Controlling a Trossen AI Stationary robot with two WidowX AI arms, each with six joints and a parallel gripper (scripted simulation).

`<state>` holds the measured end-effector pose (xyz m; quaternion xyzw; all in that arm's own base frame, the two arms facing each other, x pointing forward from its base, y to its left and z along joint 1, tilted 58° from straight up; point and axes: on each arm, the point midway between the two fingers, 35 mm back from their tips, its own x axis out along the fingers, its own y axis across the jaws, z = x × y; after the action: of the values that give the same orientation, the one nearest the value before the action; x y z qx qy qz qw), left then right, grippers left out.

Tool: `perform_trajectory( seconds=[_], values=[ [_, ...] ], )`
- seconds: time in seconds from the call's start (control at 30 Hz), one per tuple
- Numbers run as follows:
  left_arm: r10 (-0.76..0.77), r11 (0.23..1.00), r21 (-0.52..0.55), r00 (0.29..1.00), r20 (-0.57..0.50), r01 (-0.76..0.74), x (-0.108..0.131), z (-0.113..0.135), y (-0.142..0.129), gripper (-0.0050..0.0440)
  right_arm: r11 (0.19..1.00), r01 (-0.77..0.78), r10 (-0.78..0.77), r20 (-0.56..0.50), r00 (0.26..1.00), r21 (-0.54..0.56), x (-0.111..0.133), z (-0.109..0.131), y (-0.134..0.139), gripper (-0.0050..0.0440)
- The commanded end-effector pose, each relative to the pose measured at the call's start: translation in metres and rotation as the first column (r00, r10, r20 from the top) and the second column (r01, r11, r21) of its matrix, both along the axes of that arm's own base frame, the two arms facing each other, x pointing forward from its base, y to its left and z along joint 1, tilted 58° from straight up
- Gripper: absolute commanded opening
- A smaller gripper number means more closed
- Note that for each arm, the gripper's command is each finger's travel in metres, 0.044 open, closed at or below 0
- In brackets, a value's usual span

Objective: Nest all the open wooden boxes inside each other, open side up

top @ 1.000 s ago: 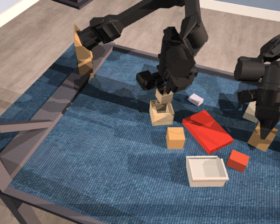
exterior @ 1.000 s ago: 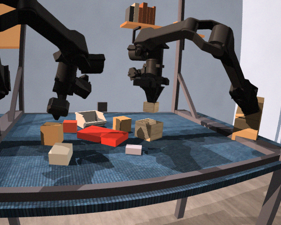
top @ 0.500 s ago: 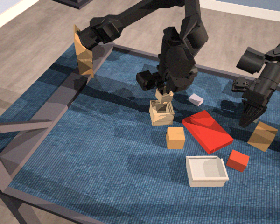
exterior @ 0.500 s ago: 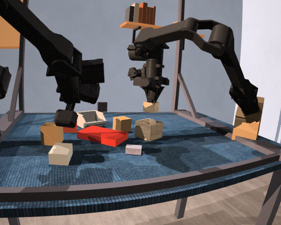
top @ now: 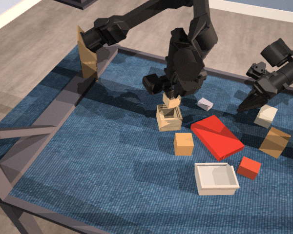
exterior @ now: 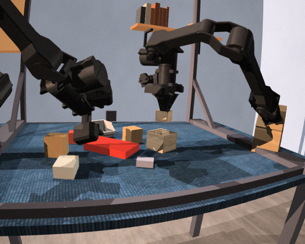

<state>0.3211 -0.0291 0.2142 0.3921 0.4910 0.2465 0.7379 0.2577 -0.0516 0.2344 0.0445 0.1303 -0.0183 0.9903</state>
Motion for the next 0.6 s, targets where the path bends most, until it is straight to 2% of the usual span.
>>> perform_trajectory(
  seconds=[0.0, 0.13, 0.23, 0.37, 0.57],
  values=[
    [-0.003, 1.000, -0.005, 1.000, 0.012, 0.003, 0.001, 0.003, -0.003, 0.0167, 0.992, -0.048, 0.067, 0.168, 0.984, -0.114, -0.011, 0.026, -0.007, 0.0400],
    [-0.003, 1.000, -0.005, 1.000, 0.012, 0.003, 0.001, 0.003, -0.003, 0.0167, 0.973, -0.048, 0.105, 0.250, 0.963, -0.226, -0.021, 0.041, -0.009, 0.0400],
    [-0.003, 1.000, -0.005, 1.000, 0.012, 0.003, 0.001, 0.003, -0.003, 0.0167, 0.965, -0.045, 0.117, 0.271, 0.956, -0.259, -0.024, 0.045, -0.010, 0.0400],
    [-0.003, 1.000, -0.005, 1.000, 0.012, 0.003, 0.001, 0.003, -0.003, 0.0167, 0.915, -0.026, 0.172, 0.332, 0.927, -0.402, -0.038, 0.058, -0.008, 0.0400],
    [-0.003, 1.000, -0.005, 1.000, 0.012, 0.003, 0.001, 0.003, -0.003, 0.0167, 0.832, 0.005, 0.237, 0.365, 0.900, -0.554, -0.052, 0.067, -0.004, 0.0400]
  ],
)
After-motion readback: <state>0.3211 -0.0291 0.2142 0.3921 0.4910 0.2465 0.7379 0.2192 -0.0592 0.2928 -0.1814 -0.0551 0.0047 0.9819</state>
